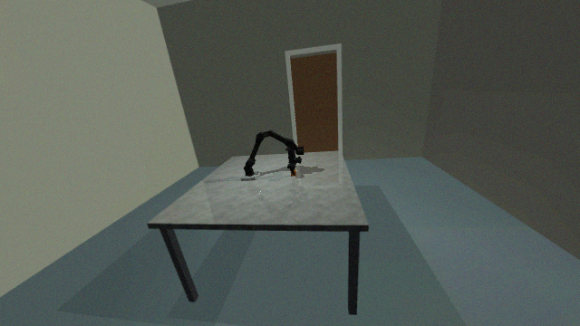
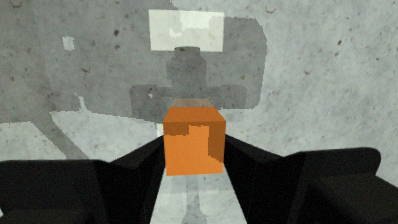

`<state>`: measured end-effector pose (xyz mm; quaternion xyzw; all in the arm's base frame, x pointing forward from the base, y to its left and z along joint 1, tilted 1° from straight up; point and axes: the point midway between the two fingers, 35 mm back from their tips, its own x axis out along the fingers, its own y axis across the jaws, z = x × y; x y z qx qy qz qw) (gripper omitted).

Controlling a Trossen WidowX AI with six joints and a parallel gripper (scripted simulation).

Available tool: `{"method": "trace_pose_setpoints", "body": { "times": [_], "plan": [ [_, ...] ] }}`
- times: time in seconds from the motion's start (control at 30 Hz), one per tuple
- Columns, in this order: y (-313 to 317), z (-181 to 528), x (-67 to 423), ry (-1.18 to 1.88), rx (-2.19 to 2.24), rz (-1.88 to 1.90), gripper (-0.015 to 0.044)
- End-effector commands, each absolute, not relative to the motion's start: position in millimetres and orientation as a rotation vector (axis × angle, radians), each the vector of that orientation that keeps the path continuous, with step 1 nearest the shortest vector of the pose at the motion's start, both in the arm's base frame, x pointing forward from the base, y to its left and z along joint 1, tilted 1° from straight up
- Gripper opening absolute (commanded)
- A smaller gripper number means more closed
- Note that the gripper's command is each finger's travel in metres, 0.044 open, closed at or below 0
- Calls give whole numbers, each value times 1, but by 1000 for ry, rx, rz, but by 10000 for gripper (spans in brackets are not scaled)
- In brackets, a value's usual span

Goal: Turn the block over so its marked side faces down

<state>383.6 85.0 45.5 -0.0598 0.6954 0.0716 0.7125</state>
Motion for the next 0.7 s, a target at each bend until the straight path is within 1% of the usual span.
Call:
{"method": "trace_pose_setpoints", "body": {
  "times": [0.0,0.3,0.67],
  "plan": [
    [85,65,385,1534,-132,162,0],
    [85,74,385,1525,-131,162,0],
    [86,68,387,1374,-113,167,0]
  ]
}}
